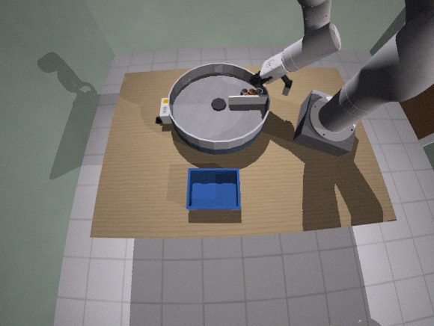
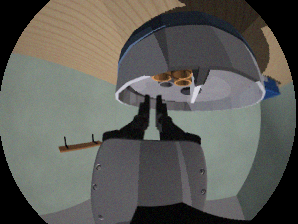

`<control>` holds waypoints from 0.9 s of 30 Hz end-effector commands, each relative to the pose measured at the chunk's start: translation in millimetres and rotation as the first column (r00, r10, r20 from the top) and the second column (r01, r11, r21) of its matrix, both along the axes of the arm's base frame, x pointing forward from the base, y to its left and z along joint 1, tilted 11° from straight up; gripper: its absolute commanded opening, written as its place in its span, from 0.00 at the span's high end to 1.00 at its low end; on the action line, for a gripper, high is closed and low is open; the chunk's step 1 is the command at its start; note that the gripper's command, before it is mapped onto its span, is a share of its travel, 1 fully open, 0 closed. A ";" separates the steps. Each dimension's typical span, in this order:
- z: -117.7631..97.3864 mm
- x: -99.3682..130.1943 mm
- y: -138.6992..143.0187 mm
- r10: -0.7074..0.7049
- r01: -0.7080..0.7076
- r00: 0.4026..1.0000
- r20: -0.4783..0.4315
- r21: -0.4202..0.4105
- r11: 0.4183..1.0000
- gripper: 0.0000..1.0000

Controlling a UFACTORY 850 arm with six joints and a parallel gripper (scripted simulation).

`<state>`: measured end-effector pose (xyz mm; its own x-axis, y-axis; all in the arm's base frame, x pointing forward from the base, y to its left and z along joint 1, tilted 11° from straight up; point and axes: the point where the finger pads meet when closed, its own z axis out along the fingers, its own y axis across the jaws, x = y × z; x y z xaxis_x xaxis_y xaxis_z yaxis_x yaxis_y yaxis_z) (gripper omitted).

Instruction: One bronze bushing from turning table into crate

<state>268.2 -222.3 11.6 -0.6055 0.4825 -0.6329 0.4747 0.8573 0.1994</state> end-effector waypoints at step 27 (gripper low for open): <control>-24.5 2.7 4.0 0.000 0.000 1.000 0.001 -0.001 1.000 0.90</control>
<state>270.6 -218.1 -12.2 -0.6057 0.4826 -0.6327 0.4746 0.8573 0.1995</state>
